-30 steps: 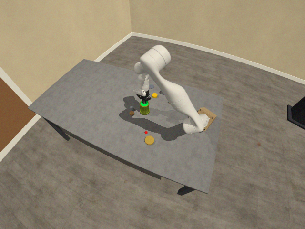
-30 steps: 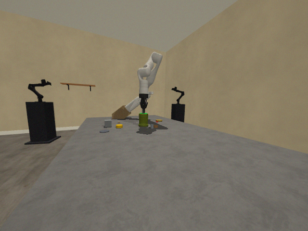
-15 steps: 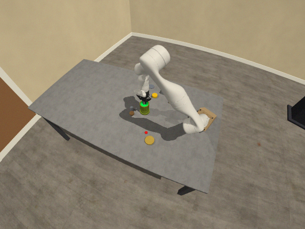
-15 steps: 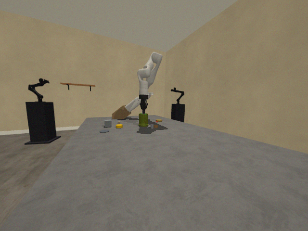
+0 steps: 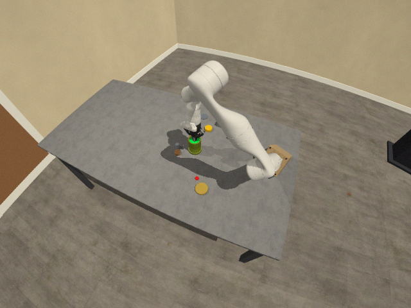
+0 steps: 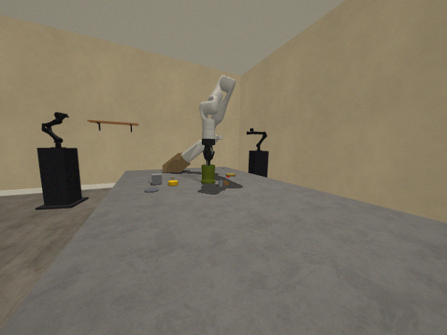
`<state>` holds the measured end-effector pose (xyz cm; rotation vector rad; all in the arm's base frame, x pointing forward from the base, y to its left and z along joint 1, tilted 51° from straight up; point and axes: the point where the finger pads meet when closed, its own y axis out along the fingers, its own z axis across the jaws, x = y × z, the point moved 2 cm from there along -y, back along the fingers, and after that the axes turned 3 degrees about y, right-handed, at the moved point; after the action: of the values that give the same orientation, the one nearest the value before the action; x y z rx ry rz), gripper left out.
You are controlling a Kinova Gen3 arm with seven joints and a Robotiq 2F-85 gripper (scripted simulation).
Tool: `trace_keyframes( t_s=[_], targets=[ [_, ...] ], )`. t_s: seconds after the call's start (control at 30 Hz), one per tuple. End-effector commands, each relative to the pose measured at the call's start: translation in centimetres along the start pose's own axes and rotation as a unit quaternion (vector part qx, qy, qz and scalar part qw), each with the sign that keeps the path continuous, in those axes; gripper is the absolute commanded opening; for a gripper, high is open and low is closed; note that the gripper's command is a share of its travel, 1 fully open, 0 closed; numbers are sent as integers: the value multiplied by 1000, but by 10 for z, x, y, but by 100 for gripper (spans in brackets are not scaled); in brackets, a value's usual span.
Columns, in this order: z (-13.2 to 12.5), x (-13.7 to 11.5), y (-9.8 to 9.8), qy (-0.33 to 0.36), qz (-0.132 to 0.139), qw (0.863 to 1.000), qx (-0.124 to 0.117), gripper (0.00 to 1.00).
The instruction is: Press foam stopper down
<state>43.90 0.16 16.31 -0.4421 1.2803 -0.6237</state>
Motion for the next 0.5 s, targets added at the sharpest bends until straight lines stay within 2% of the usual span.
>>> trace_keyframes(
  t_s=[0.0,0.47],
  targets=[
    [0,-1,2,0,1,1000,-1,0],
    [0,-1,9,0,1,1000,-1,0]
  ],
)
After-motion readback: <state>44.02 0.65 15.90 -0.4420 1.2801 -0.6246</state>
